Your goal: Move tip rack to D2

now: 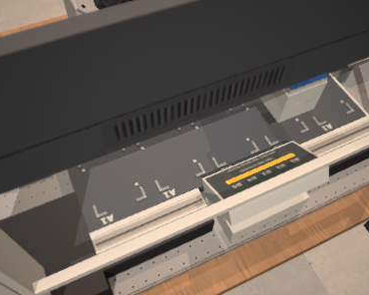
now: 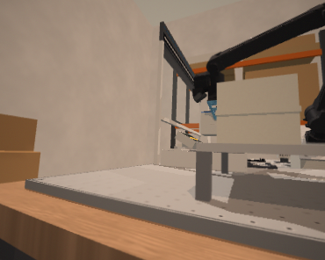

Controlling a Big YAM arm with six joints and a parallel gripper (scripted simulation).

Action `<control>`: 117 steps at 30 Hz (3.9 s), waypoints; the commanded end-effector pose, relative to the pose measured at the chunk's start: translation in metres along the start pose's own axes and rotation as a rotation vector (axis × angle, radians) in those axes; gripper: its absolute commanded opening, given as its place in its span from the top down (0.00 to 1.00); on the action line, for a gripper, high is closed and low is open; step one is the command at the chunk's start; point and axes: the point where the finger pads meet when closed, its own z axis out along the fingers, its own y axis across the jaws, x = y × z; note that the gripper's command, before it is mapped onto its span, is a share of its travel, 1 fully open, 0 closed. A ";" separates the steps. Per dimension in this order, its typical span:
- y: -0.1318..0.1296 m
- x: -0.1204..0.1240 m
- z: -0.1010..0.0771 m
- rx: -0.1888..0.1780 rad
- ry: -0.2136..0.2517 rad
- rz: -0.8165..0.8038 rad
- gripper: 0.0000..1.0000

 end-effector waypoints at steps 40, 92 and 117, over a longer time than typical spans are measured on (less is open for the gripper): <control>0.004 -0.005 0.061 -0.002 -0.008 -0.002 1.00; 0.013 -0.015 0.056 -0.004 -0.036 -0.029 1.00; 0.007 -0.011 0.058 -0.003 -0.036 -0.016 1.00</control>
